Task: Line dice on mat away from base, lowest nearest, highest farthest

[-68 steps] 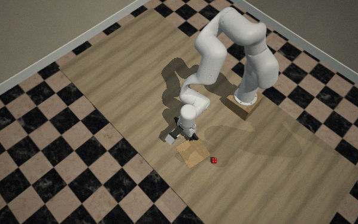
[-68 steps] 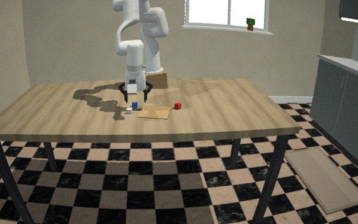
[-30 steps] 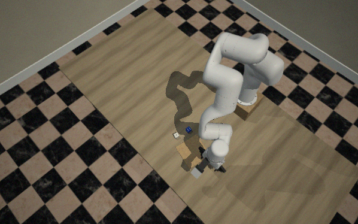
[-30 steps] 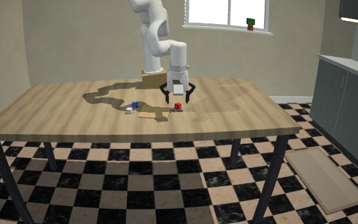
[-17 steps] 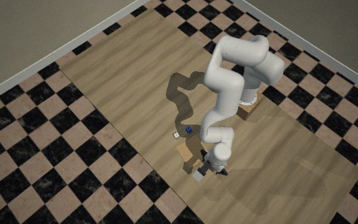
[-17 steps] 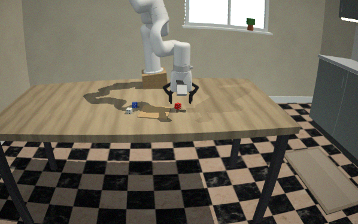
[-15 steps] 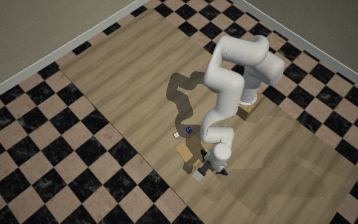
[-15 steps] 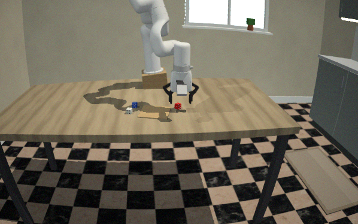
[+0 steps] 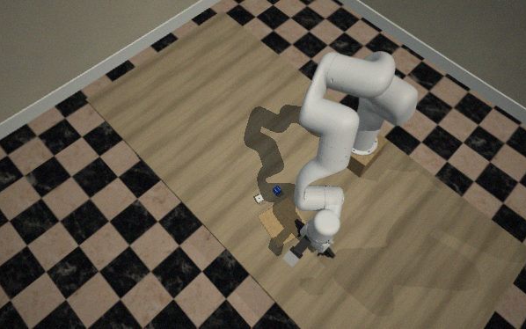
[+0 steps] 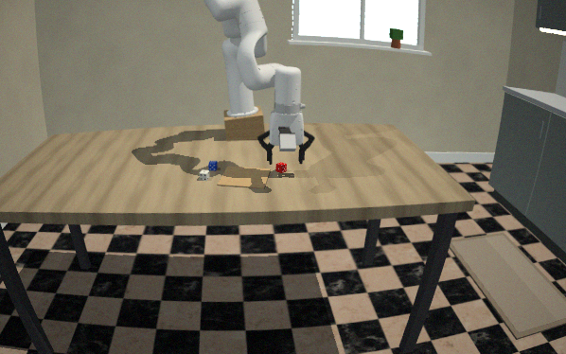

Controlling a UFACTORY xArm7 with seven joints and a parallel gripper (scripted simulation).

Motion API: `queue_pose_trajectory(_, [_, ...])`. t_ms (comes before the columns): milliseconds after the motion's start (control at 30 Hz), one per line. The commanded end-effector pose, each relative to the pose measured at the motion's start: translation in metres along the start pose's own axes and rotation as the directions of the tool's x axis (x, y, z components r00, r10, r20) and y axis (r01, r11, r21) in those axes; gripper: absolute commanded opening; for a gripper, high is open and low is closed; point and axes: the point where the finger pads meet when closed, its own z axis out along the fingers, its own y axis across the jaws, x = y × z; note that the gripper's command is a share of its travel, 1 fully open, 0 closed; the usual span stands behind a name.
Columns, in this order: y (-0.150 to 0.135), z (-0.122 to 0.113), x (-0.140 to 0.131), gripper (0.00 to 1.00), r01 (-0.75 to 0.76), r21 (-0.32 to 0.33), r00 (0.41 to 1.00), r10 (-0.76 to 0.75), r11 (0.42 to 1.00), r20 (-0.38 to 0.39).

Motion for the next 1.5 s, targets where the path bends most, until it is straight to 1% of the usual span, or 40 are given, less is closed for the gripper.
queue_pose_trajectory(0, [-0.001, -0.001, 0.002, 1.00, 0.000, 0.001, 1.000, 0.000, 1.000, -0.004])
queue_pose_trajectory(500, [-0.001, -0.001, 0.002, 1.00, 0.000, 0.001, 1.000, 0.000, 1.000, -0.004])
queue_pose_trajectory(600, [-0.001, -0.005, 0.002, 1.00, 0.000, 0.001, 1.000, 0.000, 1.000, -0.004])
queue_pose_trajectory(733, [-0.001, -0.023, 0.001, 1.00, 0.000, 0.001, 1.000, 0.000, 1.000, -0.004])
queue_pose_trajectory(800, [-0.001, -0.023, 0.001, 1.00, 0.000, 0.001, 1.000, 0.000, 1.000, -0.004])
queue_pose_trajectory(1033, [-0.001, -0.076, 0.001, 1.00, 0.000, 0.001, 1.000, 0.000, 1.000, -0.004])
queue_pose_trajectory(1167, [0.000, -0.098, 0.001, 1.00, 0.000, 0.001, 1.000, 0.000, 1.000, -0.004])
queue_pose_trajectory(1267, [0.000, -0.105, 0.001, 1.00, 0.000, 0.001, 1.000, 0.000, 1.000, -0.004])
queue_pose_trajectory(1467, [0.000, -0.105, 0.001, 1.00, 0.000, 0.001, 1.000, 0.000, 1.000, -0.004])
